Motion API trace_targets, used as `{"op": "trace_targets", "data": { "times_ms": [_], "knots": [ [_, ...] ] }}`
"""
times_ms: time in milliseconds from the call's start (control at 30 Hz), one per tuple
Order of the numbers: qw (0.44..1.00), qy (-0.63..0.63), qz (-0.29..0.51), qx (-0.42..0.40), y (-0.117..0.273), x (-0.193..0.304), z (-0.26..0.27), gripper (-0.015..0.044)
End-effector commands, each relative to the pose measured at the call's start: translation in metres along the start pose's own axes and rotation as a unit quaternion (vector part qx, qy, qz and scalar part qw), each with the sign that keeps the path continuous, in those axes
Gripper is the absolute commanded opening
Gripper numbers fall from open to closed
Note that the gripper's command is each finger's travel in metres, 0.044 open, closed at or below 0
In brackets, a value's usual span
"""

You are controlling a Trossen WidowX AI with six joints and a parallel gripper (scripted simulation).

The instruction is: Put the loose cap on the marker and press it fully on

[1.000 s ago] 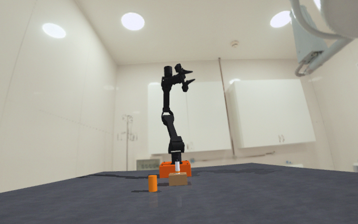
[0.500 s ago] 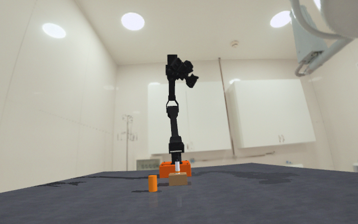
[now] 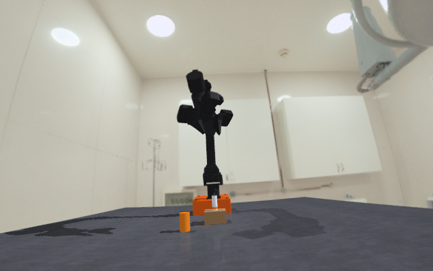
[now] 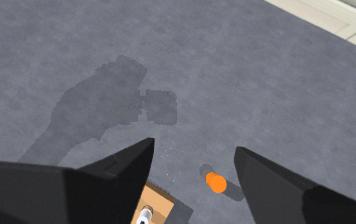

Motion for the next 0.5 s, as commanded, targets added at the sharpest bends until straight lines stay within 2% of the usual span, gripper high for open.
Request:
{"op": "trace_targets", "data": {
  "times_ms": [0, 233, 400, 467],
  "knots": [
    [0.993, -0.074, 0.093, -0.003, -0.049, 0.04, -0.023, 0.0251],
    [0.953, -0.183, 0.243, -0.001, -0.117, 0.119, -0.048, 0.0251],
    [0.951, -0.186, 0.247, -0.001, -0.121, 0.122, -0.048, 0.0251],
    [0.951, -0.186, 0.247, 0.0, -0.141, 0.13, -0.048, 0.0251]
  ]
}}
Point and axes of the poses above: the point midway between the two fingers, 35 mm back from their tips, its own y axis back along the fingers, its own z axis across the jaws, x = y × z, the point moved 2 cm from there along y, back along the fingers, and after that the axes turned 13 degrees about y, right-handed, at the moved point
